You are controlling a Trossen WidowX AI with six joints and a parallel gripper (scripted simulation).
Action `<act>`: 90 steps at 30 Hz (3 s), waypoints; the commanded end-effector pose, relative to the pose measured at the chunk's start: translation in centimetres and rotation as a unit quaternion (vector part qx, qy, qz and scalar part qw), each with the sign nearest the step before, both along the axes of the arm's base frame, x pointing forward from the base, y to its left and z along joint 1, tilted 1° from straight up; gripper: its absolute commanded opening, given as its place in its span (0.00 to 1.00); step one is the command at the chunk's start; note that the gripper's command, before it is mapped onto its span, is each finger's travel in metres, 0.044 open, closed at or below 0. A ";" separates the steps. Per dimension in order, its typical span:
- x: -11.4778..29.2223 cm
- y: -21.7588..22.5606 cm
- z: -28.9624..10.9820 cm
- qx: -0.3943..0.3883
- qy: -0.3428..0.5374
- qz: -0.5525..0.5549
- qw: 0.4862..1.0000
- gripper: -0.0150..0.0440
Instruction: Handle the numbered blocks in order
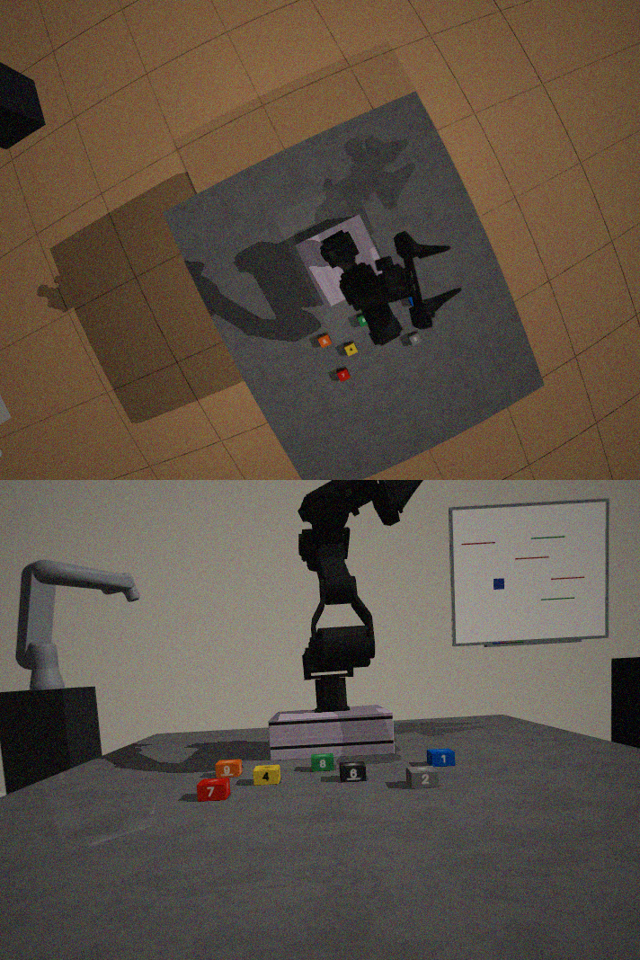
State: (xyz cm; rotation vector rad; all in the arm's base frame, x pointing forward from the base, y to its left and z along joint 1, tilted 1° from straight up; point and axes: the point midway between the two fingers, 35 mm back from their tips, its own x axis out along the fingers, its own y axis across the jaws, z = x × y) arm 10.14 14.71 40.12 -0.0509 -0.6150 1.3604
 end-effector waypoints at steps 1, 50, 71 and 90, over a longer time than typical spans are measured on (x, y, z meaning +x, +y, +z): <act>-0.3 0.0 0.2 0.002 -0.003 0.005 1.000 0.93; 5.0 -45.0 -20.9 0.394 -0.510 0.741 -0.191 0.93; 13.9 -28.6 -30.2 0.436 -0.702 0.459 -0.324 0.93; 19.7 -24.2 -30.2 0.435 -0.703 0.459 -0.327 0.93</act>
